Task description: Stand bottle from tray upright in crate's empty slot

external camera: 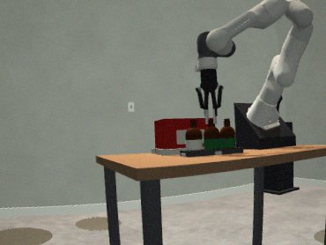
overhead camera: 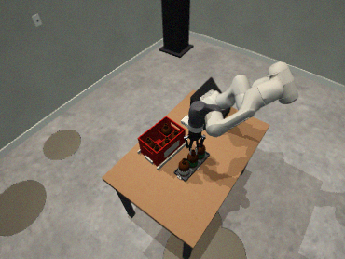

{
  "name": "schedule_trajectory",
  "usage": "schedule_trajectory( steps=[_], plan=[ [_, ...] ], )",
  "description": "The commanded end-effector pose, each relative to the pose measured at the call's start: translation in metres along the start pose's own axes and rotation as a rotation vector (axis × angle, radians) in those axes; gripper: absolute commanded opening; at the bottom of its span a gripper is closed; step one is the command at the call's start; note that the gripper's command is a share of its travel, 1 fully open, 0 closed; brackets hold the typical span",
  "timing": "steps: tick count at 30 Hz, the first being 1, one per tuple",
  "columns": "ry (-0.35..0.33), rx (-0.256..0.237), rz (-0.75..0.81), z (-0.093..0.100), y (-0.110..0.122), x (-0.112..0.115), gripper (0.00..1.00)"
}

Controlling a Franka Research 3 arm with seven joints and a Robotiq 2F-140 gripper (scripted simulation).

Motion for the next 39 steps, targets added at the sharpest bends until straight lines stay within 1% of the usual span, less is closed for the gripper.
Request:
schedule_trajectory(
  steps=[1,21,30,39],
  plan=[
    [0.001,0.003,0.004,-0.002,0.001,0.000,0.00],
    [0.001,0.003,0.004,0.000,0.001,0.000,0.00],
    [0.001,0.003,0.004,0.004,0.001,0.000,0.00],
    [0.001,0.003,0.004,0.013,0.001,0.001,0.00]
  ],
)
Point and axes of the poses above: the point where the finger pads meet when closed, its own z axis back along the fingers, its own y axis across the jaws, x = y × z, the point moved 8 cm from there along z, back along the fingers, and after that the axes turned 6 degrees about z, right-handed, at the moved point
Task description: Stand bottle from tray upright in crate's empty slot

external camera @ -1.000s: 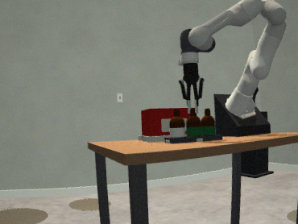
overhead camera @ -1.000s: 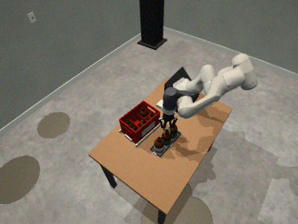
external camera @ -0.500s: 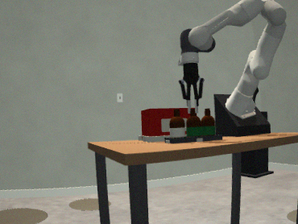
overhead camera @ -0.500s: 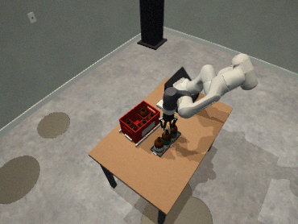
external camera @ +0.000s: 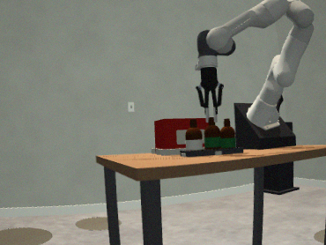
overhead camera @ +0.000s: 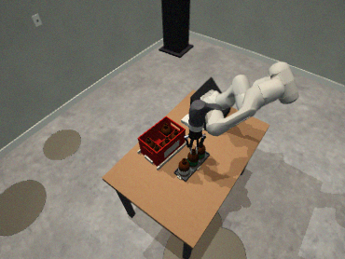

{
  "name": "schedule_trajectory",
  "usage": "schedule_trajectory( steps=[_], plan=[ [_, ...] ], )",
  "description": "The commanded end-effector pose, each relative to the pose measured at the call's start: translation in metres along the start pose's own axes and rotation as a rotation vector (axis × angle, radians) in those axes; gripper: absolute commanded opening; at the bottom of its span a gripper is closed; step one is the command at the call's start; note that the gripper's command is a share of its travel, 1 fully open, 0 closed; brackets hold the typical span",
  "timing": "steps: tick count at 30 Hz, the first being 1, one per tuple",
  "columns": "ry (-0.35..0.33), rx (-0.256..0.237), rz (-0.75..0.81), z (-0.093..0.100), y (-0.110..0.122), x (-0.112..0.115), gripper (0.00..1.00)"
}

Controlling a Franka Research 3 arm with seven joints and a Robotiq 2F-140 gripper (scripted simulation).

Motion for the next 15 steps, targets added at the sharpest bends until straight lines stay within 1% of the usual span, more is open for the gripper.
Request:
schedule_trajectory(
  steps=[1,15],
  plan=[
    [-0.001,-0.002,-0.004,0.007,-0.001,0.001,0.00],
    [-0.001,-0.002,-0.004,0.021,0.000,0.001,0.00]
  ],
)
Point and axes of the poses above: the point where the finger pads meet when closed, its own z axis back along the fingers, its own y axis across the jaws, x = y × z, the point moved 8 cm from there along z, back along the fingers, and after that the axes turned 6 degrees about z, right-handed, at the moved point
